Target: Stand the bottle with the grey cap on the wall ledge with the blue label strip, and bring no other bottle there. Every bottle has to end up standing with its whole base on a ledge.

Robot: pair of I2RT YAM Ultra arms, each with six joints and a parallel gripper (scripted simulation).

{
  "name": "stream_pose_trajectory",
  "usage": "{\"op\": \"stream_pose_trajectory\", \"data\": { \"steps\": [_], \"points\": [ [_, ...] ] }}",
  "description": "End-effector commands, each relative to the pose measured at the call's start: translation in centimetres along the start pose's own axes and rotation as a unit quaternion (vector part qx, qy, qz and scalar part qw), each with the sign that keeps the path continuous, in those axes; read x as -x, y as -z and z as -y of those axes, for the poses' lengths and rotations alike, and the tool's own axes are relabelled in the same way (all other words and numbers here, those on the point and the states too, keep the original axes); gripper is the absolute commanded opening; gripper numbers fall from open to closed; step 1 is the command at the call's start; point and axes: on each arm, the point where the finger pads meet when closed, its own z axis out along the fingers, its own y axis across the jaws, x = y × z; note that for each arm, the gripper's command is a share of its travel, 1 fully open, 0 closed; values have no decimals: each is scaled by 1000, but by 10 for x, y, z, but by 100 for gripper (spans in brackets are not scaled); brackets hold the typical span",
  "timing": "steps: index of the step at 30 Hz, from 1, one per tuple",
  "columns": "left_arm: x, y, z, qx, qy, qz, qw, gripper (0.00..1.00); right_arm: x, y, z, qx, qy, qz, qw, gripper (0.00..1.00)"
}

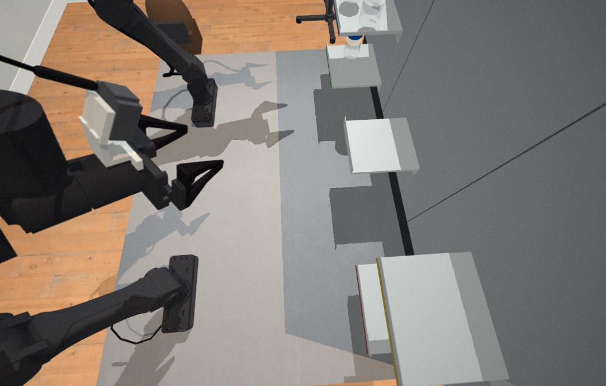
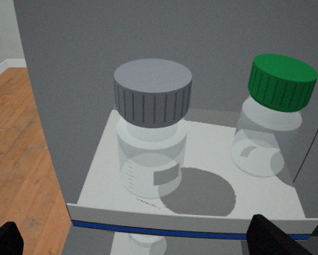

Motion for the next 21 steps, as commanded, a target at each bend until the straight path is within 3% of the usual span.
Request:
{"op": "stream_pose_trajectory", "data": {
  "steps": [1, 8, 21],
  "points": [
    [16, 13, 1, 13, -15, -14, 1000, 100, 0, 3, -1, 1, 0, -2, 1000, 89],
    [27, 18, 3, 12, -16, -7, 1000, 100, 0, 3, -1, 1, 0, -2, 1000, 89],
    [18, 14, 0, 15, -14, -17, 1000, 100, 0, 3, -1, 1, 0, -2, 1000, 89]
  ]
}}
